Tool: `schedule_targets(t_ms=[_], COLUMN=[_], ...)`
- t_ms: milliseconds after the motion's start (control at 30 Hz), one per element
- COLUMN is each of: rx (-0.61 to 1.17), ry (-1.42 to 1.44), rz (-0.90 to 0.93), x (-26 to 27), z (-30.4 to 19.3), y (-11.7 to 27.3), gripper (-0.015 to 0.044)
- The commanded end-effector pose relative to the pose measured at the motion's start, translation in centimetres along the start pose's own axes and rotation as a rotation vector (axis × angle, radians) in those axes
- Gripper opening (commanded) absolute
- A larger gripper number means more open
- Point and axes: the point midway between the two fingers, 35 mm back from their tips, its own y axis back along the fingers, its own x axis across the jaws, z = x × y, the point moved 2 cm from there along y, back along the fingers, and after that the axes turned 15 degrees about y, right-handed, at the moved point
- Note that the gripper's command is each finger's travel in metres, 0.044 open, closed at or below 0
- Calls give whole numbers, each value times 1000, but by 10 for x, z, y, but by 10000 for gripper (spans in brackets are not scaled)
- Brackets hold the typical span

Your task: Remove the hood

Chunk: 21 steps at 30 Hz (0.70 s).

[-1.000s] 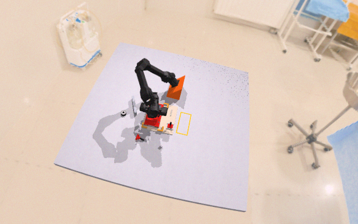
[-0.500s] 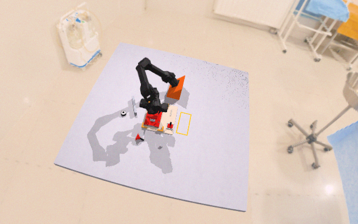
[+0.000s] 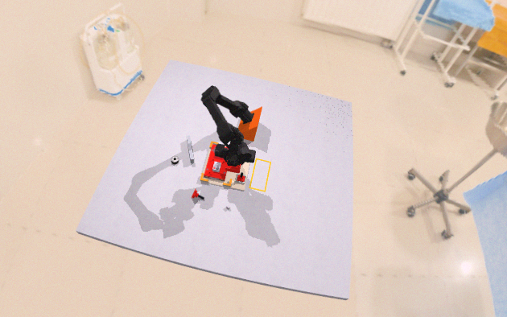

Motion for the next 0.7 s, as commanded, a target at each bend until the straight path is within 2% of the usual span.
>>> schedule_targets(t_ms=[0,533,667], rx=[-7,1,3], ry=[-8,-16,-17], rz=[9,1,-3], x=[25,138,148], z=[7,9,7], y=[3,1,0], gripper=[0,0,0])
